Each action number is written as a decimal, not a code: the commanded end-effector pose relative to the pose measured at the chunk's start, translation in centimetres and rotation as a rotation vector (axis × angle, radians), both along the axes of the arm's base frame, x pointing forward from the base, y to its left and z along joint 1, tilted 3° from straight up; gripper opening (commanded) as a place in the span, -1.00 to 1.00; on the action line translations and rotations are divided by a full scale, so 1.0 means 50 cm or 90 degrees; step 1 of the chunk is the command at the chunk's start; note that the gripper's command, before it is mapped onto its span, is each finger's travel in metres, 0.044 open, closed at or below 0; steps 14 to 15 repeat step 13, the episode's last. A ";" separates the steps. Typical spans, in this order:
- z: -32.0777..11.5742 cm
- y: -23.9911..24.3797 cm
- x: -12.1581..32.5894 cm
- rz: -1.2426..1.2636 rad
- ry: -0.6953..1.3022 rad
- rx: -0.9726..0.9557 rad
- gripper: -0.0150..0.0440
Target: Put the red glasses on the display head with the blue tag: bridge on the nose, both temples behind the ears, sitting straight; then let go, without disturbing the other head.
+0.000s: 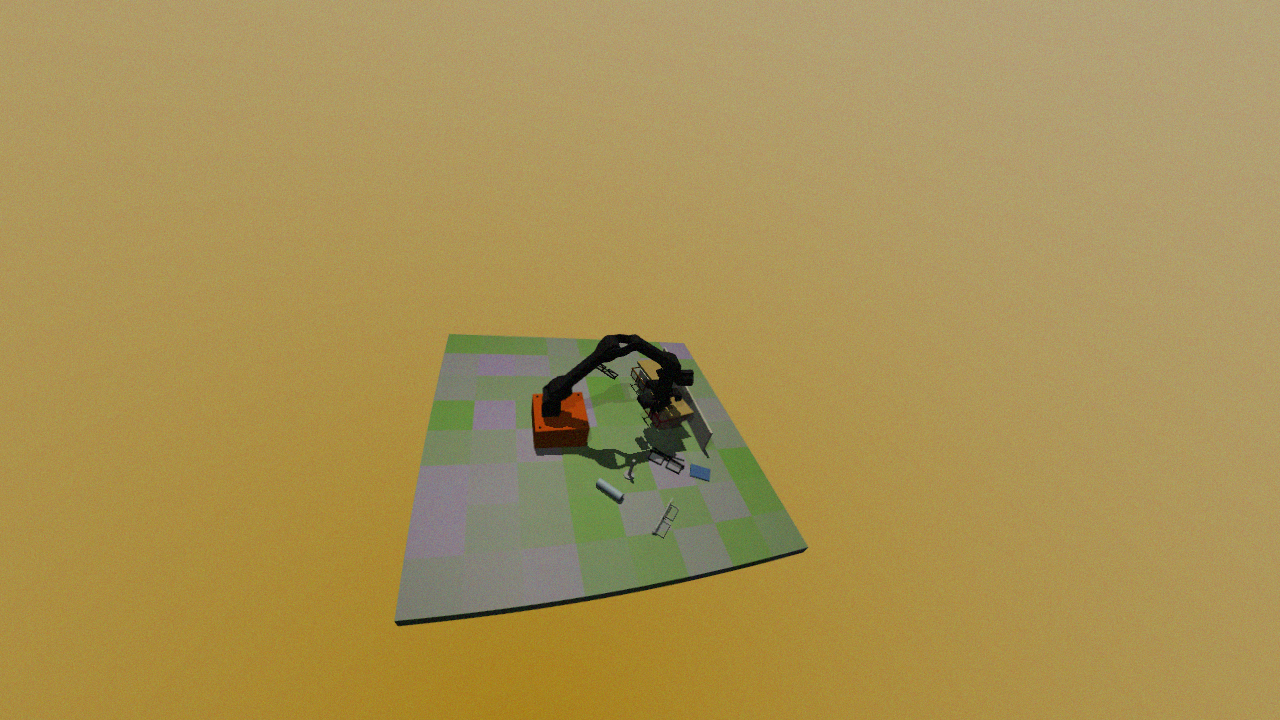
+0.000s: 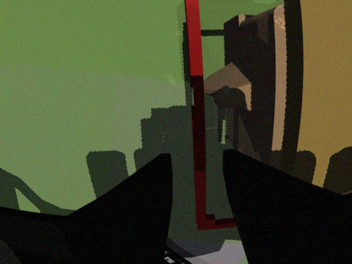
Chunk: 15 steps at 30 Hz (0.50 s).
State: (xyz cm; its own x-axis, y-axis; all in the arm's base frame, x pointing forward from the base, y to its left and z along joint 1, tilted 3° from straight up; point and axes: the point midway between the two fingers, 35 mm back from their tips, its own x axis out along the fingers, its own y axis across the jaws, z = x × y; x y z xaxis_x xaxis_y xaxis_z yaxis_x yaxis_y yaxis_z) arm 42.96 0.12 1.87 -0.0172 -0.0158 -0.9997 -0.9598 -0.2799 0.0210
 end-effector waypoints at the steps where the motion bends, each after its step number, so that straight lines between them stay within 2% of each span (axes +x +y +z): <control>1: 0.011 -0.008 -0.018 -0.002 0.001 -0.004 -0.13; 5: 0.021 -0.020 -0.064 -0.002 0.002 -0.004 -0.13; 15: 0.040 -0.031 -0.102 -0.002 0.003 -0.004 -0.13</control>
